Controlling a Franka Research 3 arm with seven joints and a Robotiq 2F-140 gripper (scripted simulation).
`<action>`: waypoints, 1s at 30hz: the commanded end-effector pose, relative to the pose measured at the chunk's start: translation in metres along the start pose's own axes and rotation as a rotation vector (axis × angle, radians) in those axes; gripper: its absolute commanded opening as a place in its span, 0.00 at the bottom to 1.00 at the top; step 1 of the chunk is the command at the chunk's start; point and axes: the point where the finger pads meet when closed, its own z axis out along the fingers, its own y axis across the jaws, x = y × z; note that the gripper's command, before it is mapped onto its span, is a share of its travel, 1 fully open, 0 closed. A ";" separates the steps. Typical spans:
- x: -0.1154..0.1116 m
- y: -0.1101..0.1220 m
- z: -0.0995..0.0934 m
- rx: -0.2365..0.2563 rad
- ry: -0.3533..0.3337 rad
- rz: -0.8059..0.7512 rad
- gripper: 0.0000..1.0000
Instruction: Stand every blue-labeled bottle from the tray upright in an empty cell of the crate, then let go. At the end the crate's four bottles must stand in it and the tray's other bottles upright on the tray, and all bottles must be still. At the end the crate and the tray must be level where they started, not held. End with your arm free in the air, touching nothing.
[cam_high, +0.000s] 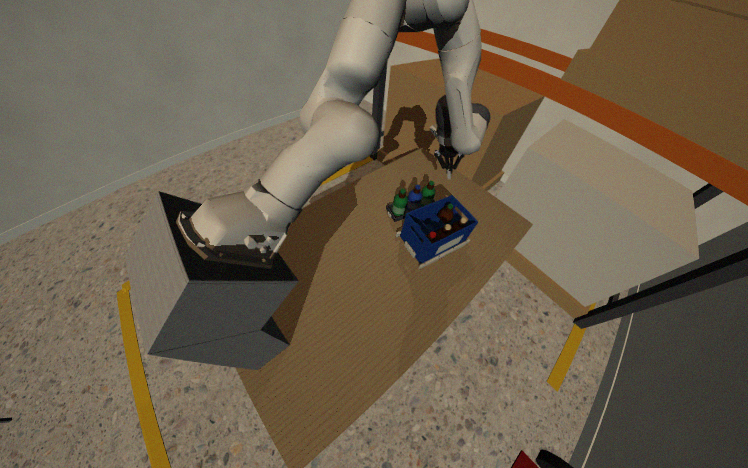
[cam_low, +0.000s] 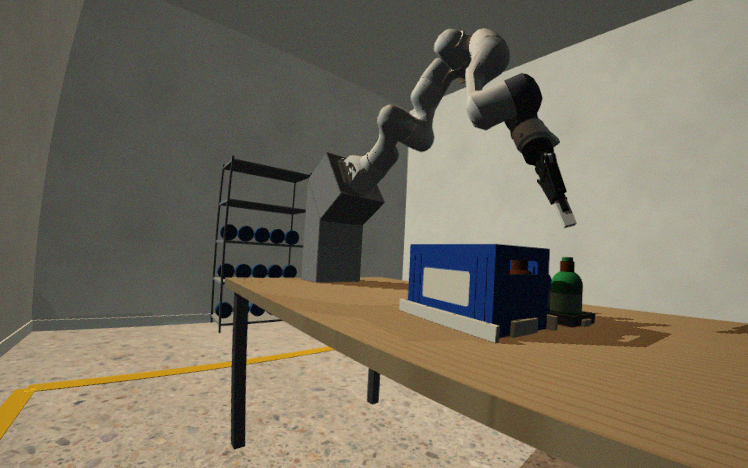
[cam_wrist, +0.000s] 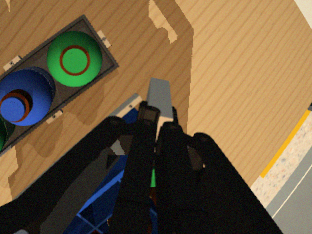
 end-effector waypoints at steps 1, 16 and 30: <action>-0.001 -0.016 -0.005 0.041 -0.137 0.047 0.00; -0.001 -0.016 -0.005 0.041 -0.137 0.047 0.00; -0.007 -0.036 -0.011 0.080 -0.179 0.050 0.00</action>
